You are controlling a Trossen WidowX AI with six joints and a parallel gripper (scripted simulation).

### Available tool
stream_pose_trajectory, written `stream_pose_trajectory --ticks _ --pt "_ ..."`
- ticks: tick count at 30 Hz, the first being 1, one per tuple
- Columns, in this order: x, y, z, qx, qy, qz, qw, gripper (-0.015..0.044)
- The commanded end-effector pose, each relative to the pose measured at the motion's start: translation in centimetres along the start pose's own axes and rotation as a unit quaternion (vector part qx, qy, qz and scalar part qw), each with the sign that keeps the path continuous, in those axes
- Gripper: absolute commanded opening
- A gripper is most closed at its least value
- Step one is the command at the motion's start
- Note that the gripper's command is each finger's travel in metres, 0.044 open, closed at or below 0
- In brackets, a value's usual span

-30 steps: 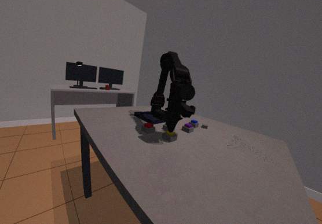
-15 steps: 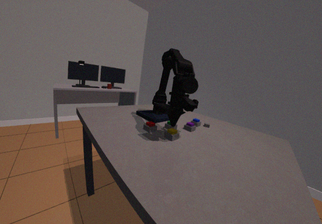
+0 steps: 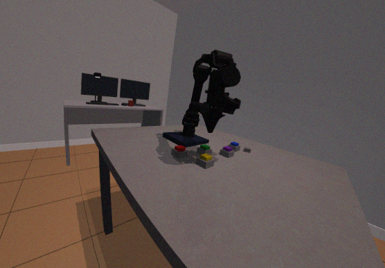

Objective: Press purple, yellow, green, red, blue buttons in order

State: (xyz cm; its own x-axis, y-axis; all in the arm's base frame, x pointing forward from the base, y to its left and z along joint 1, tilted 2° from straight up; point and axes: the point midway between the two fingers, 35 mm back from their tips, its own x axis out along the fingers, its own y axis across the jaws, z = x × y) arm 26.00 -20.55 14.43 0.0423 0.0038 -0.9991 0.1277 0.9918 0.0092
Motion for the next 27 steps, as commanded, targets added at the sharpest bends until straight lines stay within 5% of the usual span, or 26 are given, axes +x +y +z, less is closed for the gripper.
stream_pose_trajectory --ticks 1,8,13,19,27 --pt "-0.5 2.3 -1.8 -0.001 0.003 0.003 1.0 0.002" --pt "-0.2 7.9 -7.5 -0.001 0.005 0.005 1.0 0.002" --pt "0.1 8.0 -7.6 -0.001 0.005 0.005 1.0 0.002" --pt "5.9 8.1 -7.7 -0.001 0.005 0.005 1.0 0.002" --pt "6.5 8.1 -7.7 -0.001 0.005 0.006 1.0 0.002"
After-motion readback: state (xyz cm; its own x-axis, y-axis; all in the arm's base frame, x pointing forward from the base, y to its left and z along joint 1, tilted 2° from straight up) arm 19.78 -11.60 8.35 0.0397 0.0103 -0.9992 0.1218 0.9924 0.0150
